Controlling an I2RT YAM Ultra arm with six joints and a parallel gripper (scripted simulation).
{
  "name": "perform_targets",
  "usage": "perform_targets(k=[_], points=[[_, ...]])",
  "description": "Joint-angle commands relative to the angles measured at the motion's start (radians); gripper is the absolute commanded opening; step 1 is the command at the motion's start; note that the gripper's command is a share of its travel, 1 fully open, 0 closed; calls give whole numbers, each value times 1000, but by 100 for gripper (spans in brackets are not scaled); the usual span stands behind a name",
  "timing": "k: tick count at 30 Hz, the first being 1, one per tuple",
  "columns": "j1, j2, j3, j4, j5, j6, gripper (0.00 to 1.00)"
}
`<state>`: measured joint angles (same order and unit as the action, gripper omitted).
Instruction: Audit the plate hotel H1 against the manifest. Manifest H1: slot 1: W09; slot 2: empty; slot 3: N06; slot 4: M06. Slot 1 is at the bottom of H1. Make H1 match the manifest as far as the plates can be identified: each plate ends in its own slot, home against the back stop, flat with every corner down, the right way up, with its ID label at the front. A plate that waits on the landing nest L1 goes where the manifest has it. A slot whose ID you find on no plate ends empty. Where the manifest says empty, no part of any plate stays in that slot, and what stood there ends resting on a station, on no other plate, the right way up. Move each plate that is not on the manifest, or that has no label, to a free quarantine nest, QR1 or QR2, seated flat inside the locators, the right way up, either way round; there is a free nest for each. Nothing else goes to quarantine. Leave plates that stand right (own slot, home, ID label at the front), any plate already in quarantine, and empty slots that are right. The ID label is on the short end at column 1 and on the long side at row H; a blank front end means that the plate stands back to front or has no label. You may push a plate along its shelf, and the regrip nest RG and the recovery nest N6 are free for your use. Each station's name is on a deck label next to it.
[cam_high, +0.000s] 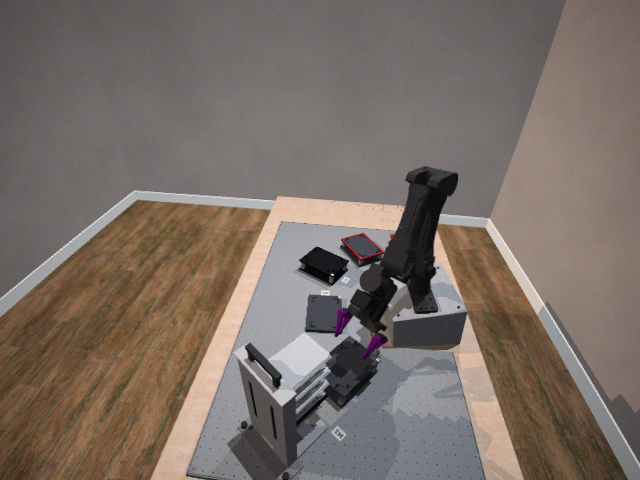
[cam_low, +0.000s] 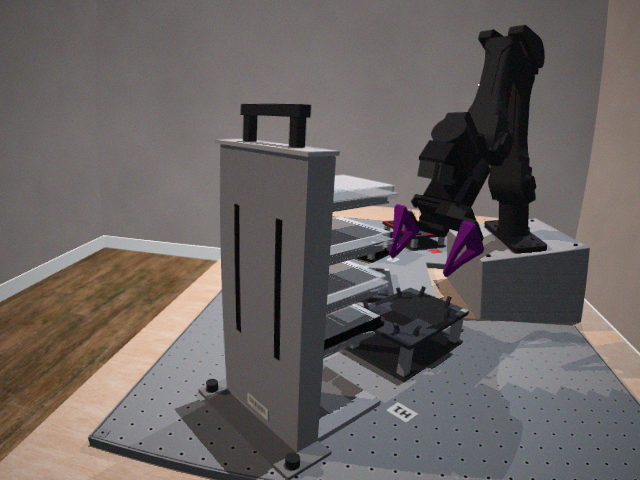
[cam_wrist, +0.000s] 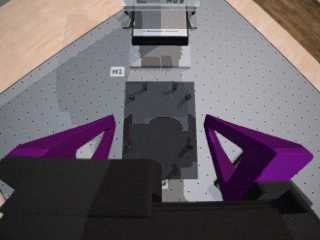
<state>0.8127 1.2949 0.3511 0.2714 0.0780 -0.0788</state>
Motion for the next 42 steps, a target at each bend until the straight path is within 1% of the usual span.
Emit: perform_targets(k=[1,5,6,8,15,23,25,33,40,42], points=[[2,-47,2,-30,1,4,100],[4,-92,-4,-70,3,5,100],[6,-107,4,-93,4,7,100],[6,-107,4,-93,4,7,100],[20,-197,65,-244,15,15,100],[36,-270,144,-397,28,25,100],[36,-270,144,-397,28,25,100],[20,-197,65,-244,15,15,100],[6,-107,4,-93,4,7,100],[6,-107,4,-93,4,7,100]])
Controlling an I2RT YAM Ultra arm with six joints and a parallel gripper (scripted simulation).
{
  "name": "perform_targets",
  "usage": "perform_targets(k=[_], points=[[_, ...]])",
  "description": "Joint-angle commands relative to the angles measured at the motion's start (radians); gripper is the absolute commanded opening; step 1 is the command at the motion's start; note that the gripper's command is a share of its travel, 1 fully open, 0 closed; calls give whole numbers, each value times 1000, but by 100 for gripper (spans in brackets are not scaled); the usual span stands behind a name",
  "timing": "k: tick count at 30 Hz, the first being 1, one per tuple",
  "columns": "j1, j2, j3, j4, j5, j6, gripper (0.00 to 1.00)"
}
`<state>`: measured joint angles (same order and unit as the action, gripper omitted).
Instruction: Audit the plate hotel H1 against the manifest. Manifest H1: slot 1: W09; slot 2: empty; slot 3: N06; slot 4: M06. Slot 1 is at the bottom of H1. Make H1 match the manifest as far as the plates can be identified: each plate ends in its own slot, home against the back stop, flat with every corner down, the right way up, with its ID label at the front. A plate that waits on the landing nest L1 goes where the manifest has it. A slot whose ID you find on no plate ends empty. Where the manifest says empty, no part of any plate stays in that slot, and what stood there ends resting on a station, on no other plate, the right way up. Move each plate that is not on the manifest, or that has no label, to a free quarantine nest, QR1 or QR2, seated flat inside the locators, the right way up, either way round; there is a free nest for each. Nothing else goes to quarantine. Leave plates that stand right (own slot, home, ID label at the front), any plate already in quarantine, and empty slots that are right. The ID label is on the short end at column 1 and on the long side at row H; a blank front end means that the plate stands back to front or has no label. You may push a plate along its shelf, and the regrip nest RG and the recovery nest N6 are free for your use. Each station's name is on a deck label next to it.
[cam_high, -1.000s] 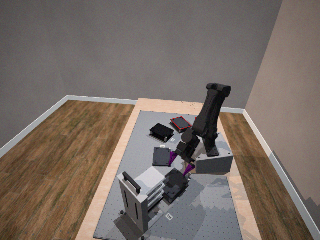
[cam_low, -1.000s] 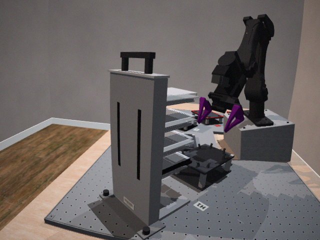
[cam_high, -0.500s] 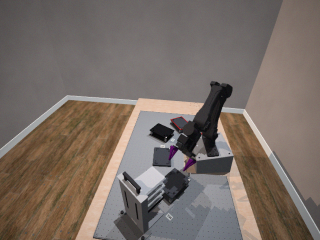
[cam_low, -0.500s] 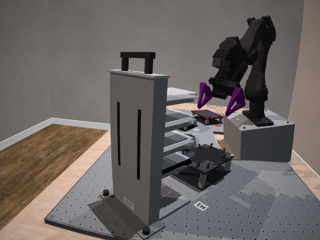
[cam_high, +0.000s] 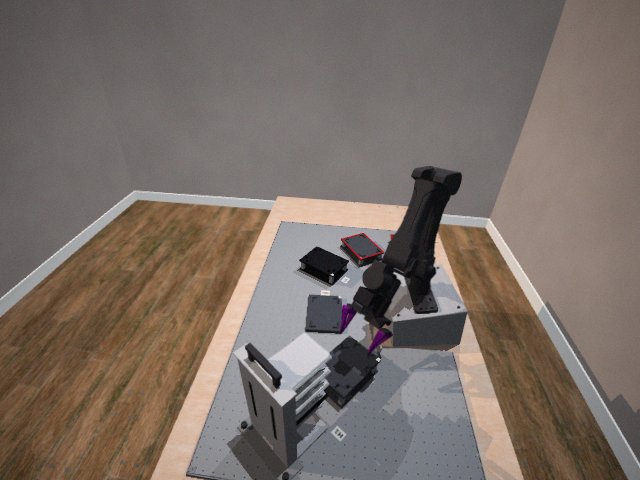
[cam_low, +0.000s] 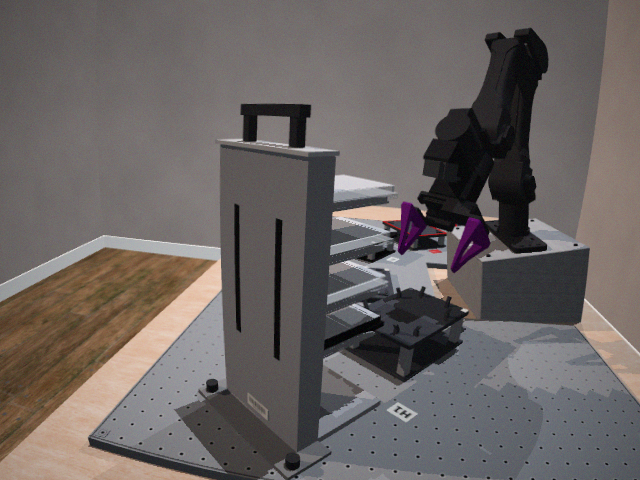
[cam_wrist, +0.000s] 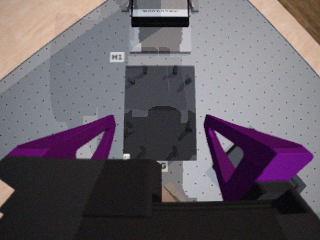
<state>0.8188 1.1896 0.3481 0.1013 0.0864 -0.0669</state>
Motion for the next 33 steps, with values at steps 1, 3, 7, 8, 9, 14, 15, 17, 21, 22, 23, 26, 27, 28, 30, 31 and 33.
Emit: perform_targets(k=[1,3,7,8,9,14,15,17,21,22,23,26,27,28,30,31,33], points=[[0,-2,7,77,-4,-5,100],[1,-9,8,69,-4,-5,100],[0,-5,8,73,-4,-5,100],[0,-4,8,74,-4,-5,100],[0,2,12,76,-4,-5,100],[0,34,33,87,-4,-5,100],[0,40,37,89,-4,-5,100],[0,40,37,89,-4,-5,100],[0,69,56,100,-5,-5,100],[-1,75,61,102,-5,-6,100],[-1,82,65,103,-5,-6,100],[-1,100,79,108,-5,-6,100],[-1,106,84,109,-5,-6,100],[-1,112,88,110,-5,-6,100],[-1,123,98,113,-5,-6,100],[-1,129,102,114,-5,-6,100],[-1,135,107,115,-5,-6,100]])
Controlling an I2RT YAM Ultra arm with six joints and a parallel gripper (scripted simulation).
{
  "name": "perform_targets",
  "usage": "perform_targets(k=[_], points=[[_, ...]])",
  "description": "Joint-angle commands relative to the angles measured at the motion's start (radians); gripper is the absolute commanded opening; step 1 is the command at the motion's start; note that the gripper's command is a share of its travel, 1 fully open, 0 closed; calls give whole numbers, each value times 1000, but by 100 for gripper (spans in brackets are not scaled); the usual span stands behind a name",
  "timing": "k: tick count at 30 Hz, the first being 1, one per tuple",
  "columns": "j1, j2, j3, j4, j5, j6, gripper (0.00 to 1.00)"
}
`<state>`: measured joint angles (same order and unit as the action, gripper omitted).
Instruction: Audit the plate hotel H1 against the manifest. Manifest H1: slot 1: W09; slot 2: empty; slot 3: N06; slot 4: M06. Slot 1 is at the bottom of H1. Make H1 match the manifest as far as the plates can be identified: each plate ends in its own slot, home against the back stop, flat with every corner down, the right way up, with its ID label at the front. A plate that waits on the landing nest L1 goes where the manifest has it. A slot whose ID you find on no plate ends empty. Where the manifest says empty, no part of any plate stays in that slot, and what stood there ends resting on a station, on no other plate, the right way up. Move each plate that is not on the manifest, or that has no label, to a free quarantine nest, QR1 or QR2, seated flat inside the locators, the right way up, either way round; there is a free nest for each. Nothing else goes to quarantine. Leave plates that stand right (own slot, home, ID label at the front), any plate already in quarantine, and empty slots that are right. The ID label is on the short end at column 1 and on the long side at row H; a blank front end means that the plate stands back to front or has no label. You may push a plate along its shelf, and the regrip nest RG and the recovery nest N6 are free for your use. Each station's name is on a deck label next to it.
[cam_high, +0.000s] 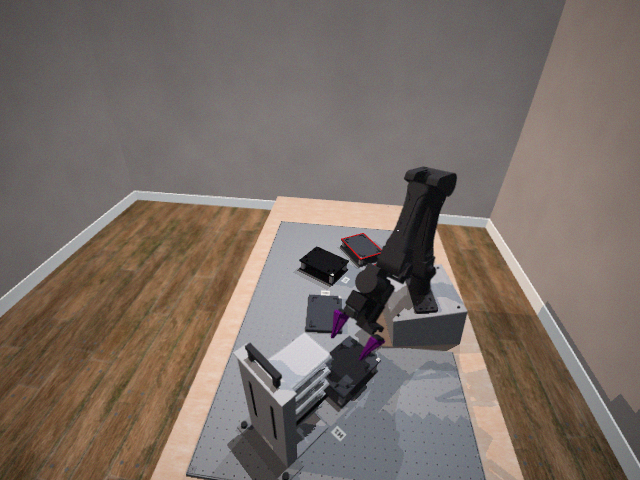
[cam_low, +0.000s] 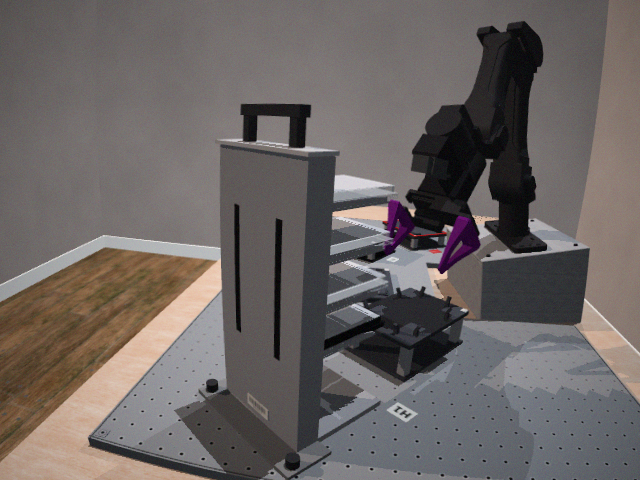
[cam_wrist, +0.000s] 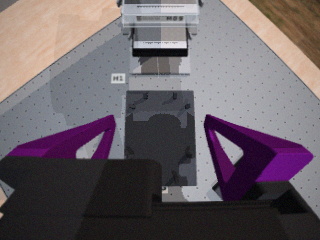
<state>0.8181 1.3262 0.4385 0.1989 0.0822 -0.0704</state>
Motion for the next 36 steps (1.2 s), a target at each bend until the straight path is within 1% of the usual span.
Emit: perform_targets(k=[1,16,18,33,36], points=[[0,-1,17,17,-1,-2,100],[-1,81,89,27,-1,-3,100],[-1,81,89,27,-1,-3,100],[-1,156,165,28,-2,-3,100],[-1,161,170,28,-2,-3,100]])
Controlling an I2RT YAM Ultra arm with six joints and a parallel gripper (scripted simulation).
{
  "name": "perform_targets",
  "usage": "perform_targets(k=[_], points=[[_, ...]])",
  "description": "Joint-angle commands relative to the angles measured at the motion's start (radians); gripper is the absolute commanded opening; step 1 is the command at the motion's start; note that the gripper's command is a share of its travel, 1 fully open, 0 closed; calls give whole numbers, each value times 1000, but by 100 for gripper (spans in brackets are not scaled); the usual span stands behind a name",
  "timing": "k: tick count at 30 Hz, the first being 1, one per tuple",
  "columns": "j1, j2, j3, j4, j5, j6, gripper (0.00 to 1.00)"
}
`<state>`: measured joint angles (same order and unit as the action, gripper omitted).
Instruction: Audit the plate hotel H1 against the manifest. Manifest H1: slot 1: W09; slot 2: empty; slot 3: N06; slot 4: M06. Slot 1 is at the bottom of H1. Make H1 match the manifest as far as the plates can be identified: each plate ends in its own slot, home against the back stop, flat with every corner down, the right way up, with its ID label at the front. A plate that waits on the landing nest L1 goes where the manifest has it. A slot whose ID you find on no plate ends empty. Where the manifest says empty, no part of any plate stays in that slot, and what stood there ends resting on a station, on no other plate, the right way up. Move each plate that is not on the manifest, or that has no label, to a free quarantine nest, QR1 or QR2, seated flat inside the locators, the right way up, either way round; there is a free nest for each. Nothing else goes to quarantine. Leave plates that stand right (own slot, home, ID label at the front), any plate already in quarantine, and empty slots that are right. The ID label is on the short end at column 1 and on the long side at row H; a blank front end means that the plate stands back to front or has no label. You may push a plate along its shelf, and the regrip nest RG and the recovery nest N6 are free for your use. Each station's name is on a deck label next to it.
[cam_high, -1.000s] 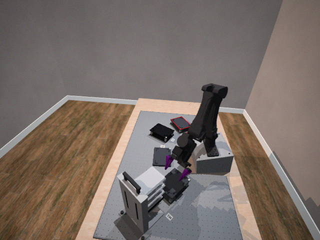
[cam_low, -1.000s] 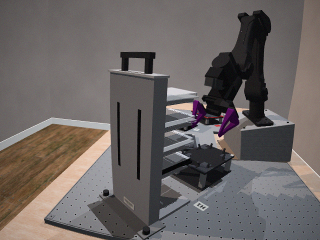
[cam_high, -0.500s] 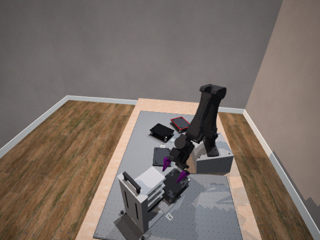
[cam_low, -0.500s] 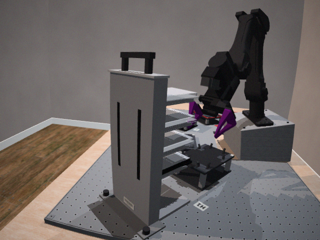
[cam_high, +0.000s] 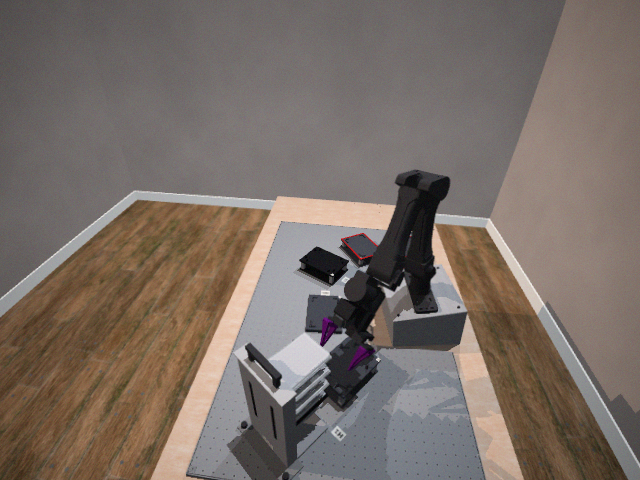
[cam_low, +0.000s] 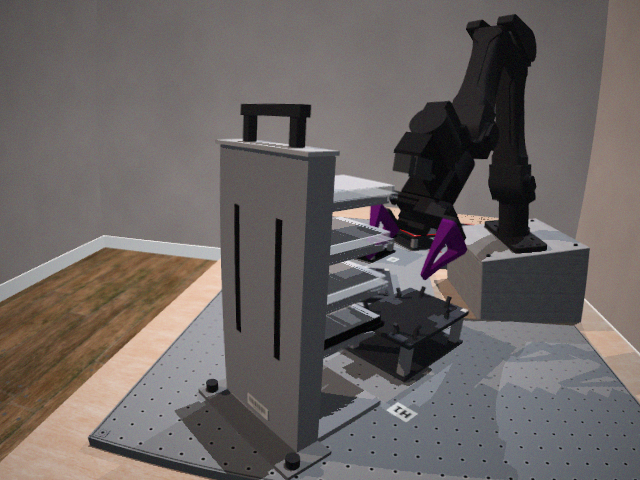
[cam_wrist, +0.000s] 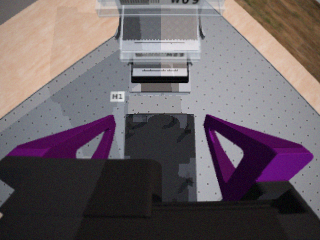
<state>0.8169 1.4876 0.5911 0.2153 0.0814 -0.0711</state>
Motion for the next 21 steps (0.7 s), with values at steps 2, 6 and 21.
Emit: perform_targets(k=[2,6,21], points=[[0,10,28,11,-1,-2,100],[0,29,49,9,-1,-2,100],[0,89,117,1,-1,-3,100]])
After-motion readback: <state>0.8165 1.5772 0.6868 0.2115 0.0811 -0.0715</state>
